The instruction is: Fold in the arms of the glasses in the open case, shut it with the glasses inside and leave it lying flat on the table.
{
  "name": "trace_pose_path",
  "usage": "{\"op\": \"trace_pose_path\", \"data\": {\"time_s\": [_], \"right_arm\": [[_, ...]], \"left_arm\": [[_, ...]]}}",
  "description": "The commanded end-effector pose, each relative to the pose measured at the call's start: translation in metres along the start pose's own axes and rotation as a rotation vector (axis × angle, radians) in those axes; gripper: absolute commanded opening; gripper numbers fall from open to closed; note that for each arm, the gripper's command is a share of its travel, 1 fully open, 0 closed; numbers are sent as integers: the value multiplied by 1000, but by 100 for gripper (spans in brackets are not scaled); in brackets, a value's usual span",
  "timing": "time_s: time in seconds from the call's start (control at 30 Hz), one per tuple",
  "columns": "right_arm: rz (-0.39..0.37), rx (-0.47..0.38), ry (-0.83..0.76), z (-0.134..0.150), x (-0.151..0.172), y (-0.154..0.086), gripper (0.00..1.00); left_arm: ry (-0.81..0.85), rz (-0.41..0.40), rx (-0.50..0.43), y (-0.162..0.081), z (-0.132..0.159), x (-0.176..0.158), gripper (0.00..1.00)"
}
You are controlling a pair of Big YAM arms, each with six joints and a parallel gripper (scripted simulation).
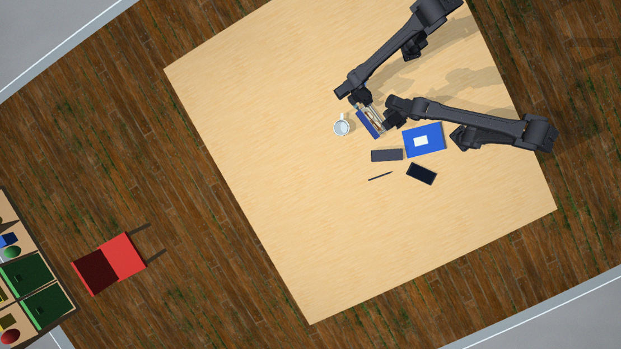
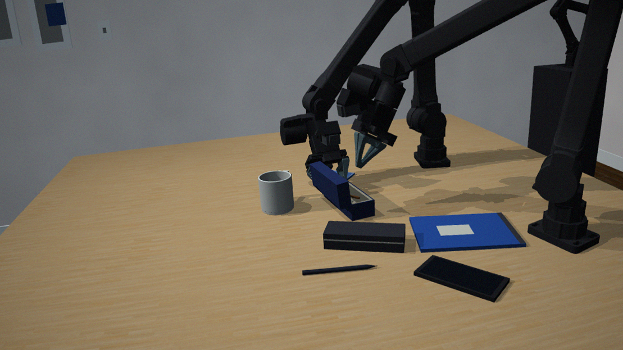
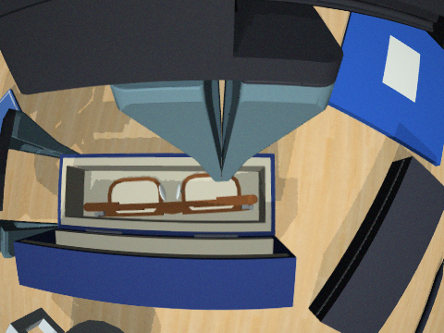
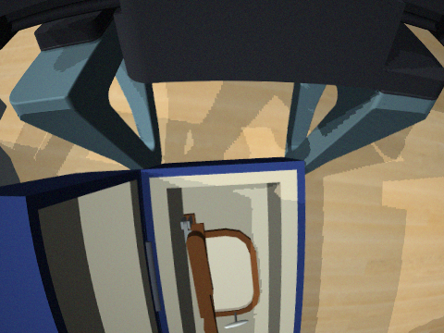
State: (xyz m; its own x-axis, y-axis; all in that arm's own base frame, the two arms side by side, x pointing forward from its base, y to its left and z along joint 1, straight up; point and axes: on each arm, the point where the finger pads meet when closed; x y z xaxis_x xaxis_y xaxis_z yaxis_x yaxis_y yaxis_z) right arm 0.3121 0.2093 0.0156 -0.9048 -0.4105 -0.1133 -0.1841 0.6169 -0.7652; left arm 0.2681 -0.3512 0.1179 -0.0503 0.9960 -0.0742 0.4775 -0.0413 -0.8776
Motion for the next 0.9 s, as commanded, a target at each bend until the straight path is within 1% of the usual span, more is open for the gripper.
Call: {"op": "trace_pose_path", "data": {"time_s": [0.0,0.5,0.63,0.73,0.87], "right_arm": [[-9,6,55,8,6,-1,57],[-9,6,55,8,6,-1,57],[-9,6,55,8,6,-1,57],[-9,6,55,8,6,-1,57],[-9,6,55,8,6,-1,57]], "left_arm": [[-3,38,-21,-13,-30,-25,0],[13,19,91,14,-96,-39,0],[15,26,100,14,-99,-43,0],[-1,23,108,20,-113,-40,0],[-6,26,116,22,-119,-40,0]]}}
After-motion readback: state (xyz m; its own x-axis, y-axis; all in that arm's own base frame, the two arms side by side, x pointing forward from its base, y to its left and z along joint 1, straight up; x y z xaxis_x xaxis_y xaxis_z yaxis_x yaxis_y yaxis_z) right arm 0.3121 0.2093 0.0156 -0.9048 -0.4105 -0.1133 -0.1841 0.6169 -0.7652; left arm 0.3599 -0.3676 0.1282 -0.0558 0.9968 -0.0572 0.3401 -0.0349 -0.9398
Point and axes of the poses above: on each arm, the point where the finger pads meet when closed, its own y axis out along the fingers, its own x axis across the jaws, z = x × y, and after that the axes turned 10 degrees about -y, right-handed
